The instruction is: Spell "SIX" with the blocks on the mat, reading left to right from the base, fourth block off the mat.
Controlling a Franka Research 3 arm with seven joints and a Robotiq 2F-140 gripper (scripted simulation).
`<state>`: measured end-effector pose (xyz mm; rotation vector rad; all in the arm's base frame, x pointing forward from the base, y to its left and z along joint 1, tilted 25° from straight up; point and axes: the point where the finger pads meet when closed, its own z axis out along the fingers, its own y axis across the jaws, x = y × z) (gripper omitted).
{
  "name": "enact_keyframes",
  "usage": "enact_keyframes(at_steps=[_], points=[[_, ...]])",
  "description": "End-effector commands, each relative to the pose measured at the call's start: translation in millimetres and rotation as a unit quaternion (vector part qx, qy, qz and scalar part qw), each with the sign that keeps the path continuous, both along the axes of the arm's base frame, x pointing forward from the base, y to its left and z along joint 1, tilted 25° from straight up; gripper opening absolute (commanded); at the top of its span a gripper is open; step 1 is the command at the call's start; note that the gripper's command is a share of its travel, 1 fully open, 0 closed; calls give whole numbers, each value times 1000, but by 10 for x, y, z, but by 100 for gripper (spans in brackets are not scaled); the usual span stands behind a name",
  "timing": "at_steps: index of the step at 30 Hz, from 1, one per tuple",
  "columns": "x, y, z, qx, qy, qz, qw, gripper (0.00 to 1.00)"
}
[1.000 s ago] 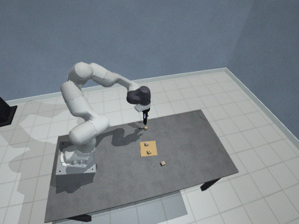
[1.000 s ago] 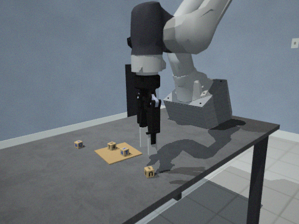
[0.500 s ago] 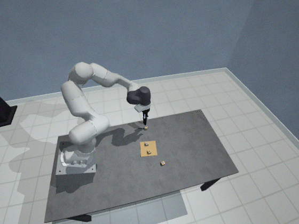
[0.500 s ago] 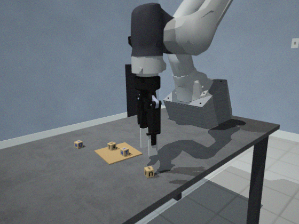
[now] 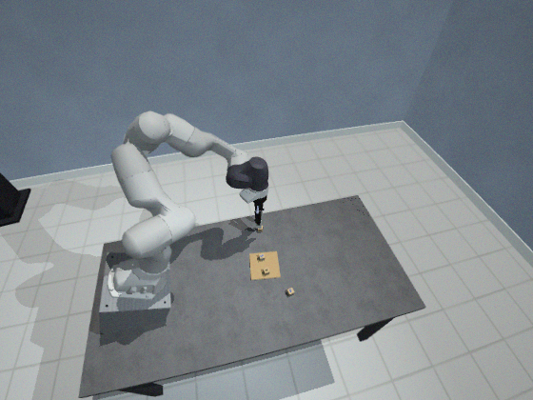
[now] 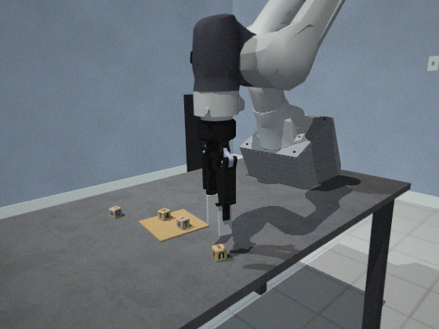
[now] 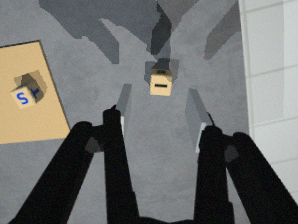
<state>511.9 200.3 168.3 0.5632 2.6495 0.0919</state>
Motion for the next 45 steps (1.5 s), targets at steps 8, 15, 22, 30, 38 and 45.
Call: enact_keyframes(at_steps=[8, 15, 22, 30, 38, 45], points=[[79, 11, -103, 0, -4, 3, 1000, 37], [123, 11, -192, 0, -4, 3, 1000, 37], [147, 11, -240, 0, -4, 3, 1000, 37], [167, 11, -281, 0, -4, 3, 1000, 37], [169, 11, -287, 0, -4, 3, 1000, 37], [169, 11, -287, 0, -4, 3, 1000, 37]])
